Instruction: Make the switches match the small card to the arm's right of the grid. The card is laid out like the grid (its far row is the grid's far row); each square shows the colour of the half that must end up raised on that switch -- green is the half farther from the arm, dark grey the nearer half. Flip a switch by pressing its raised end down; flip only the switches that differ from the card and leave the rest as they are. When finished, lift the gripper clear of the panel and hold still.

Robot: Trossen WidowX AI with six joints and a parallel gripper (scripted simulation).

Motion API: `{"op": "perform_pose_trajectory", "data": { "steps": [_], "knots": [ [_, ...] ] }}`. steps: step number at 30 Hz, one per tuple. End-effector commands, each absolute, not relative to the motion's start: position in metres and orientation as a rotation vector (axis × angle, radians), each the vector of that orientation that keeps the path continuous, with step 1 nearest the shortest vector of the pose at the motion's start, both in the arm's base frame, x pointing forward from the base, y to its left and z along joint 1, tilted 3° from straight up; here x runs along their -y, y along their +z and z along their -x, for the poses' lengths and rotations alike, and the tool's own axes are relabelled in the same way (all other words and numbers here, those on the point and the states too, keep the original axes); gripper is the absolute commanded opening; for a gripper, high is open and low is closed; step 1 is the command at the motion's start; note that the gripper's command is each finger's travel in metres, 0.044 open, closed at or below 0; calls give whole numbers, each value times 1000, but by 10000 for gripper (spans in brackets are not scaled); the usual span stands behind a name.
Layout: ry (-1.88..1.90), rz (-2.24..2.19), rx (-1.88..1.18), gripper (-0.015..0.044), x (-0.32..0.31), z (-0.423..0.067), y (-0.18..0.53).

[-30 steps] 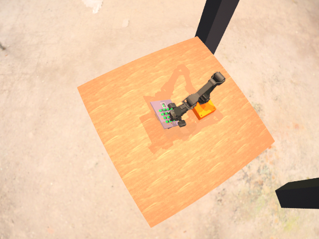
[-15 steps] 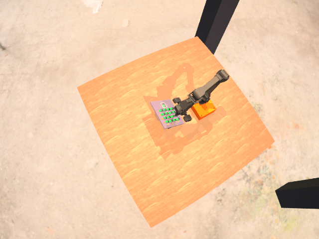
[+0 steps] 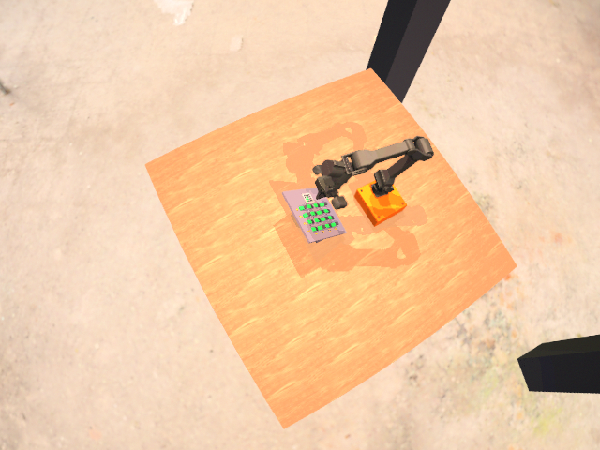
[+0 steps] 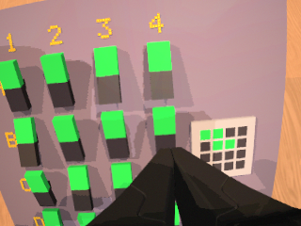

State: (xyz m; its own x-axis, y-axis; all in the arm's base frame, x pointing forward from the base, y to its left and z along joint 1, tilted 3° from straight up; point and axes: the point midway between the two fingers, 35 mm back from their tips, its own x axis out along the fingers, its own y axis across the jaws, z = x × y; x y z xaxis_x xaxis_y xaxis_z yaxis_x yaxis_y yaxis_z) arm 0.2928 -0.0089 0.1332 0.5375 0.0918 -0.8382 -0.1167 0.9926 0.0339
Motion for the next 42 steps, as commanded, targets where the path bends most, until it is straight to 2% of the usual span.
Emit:
{"op": "perform_pose_trajectory", "data": {
  "steps": [1, 42],
  "knots": [
    [134, 30, -1020, 0, 8, -305, 110],
    [134, 30, -1020, 0, 5, -319, 88]
  ]
}}
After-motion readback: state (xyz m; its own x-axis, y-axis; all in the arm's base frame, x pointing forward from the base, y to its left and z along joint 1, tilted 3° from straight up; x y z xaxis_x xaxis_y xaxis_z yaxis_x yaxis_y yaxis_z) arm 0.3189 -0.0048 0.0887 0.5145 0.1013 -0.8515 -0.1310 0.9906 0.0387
